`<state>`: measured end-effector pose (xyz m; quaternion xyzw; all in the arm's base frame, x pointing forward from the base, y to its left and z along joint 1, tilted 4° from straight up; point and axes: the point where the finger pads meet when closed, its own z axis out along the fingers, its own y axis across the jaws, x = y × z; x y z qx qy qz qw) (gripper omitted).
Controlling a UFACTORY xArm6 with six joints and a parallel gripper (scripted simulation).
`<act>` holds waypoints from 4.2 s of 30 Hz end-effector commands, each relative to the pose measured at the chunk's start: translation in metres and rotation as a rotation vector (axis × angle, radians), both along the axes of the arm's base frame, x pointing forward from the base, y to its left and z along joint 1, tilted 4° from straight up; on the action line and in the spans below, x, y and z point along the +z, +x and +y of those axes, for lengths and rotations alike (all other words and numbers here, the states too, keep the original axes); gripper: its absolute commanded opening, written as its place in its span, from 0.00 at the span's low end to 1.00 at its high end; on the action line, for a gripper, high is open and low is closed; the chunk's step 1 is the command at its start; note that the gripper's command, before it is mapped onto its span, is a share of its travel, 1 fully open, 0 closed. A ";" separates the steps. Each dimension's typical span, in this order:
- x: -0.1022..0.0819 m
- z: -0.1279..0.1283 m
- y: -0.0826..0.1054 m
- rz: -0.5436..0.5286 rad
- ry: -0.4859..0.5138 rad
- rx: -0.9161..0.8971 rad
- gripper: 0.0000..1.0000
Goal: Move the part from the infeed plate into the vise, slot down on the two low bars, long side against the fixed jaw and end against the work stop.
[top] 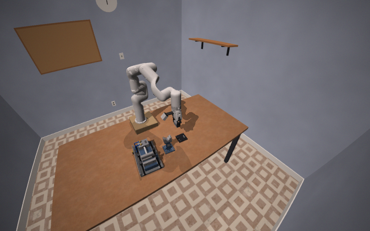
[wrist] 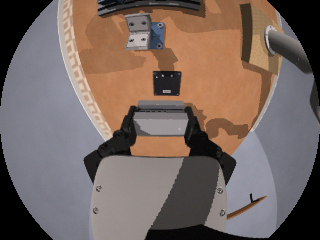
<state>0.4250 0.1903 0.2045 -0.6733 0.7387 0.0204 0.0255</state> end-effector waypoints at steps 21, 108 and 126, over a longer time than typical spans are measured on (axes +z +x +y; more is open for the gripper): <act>-0.003 -0.070 0.021 -0.003 0.002 -0.021 0.00; -0.005 -0.116 0.028 -0.013 0.106 -0.033 0.00; -0.006 -0.118 0.028 -0.029 0.249 -0.033 0.00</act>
